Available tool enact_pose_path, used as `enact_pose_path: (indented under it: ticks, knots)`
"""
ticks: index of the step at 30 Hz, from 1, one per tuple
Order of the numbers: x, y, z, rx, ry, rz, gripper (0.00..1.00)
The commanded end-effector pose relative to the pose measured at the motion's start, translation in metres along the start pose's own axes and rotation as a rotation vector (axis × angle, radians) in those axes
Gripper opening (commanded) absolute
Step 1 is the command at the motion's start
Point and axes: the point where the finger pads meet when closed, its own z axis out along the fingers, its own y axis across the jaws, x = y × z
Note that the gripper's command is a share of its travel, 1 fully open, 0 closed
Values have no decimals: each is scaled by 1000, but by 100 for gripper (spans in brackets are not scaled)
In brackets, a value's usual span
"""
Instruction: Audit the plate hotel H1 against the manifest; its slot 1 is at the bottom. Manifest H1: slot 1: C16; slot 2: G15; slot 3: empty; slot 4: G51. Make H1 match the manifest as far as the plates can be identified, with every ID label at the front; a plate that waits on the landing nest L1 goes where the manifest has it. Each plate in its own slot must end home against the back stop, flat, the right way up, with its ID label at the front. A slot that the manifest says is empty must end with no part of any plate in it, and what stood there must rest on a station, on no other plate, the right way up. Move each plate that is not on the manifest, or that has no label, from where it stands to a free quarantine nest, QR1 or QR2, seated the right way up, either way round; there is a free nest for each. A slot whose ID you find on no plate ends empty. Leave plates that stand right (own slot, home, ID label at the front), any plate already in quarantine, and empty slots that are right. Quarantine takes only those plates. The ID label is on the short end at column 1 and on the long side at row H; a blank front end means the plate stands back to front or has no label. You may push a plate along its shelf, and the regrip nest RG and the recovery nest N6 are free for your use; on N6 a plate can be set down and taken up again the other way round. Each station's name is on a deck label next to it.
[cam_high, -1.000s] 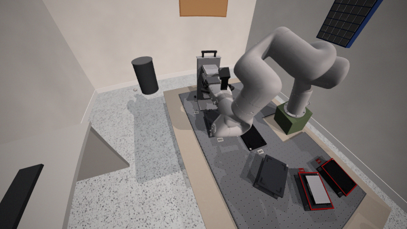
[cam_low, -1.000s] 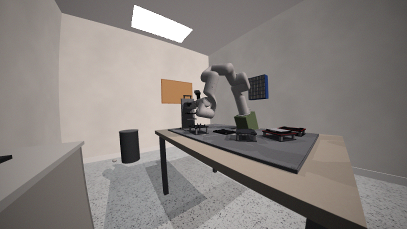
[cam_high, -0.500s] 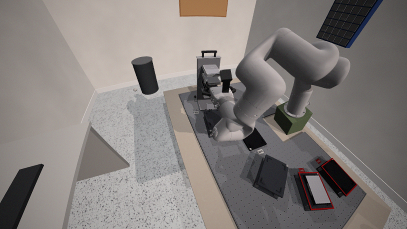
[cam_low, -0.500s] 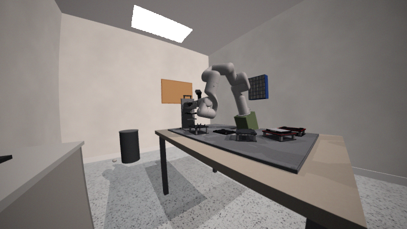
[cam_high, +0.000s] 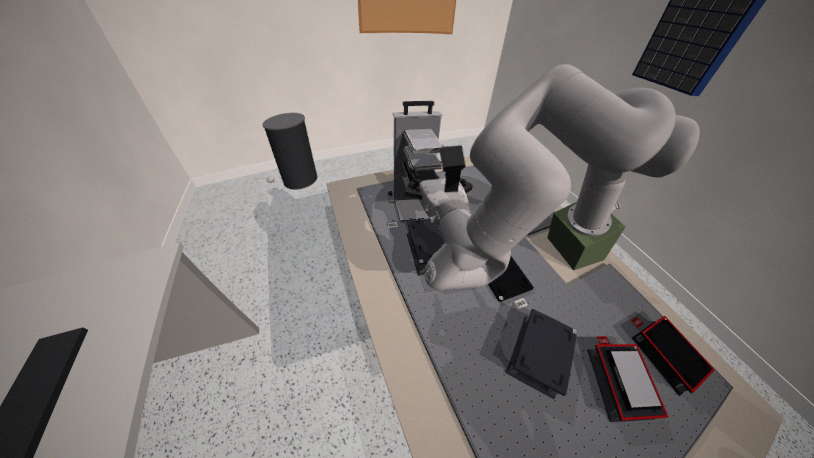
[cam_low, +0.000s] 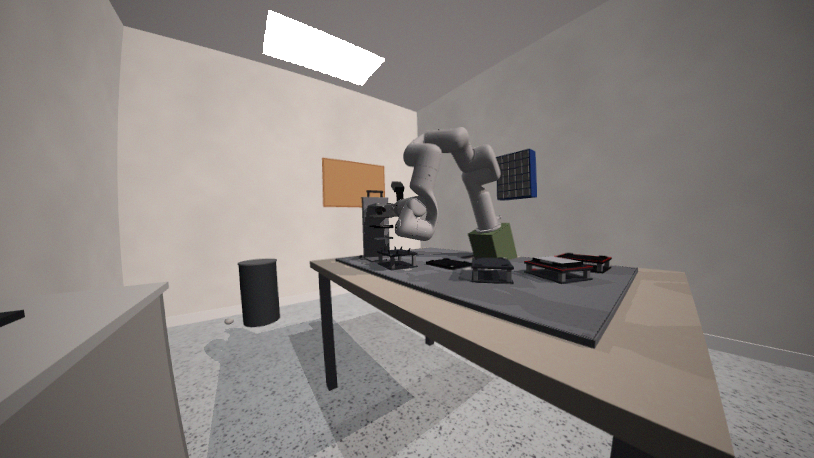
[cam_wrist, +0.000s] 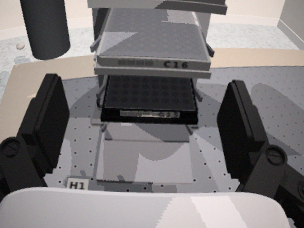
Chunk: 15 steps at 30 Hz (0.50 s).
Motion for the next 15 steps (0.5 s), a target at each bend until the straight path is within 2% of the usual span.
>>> enact_pose_path:
  ticks: [1,11,15]
  knots:
    - [-11,-1,0,-1,0,3,100]
    - [-38,-1,0,0,0,3,100]
    - [-41,-1,0,0,1,3,100]
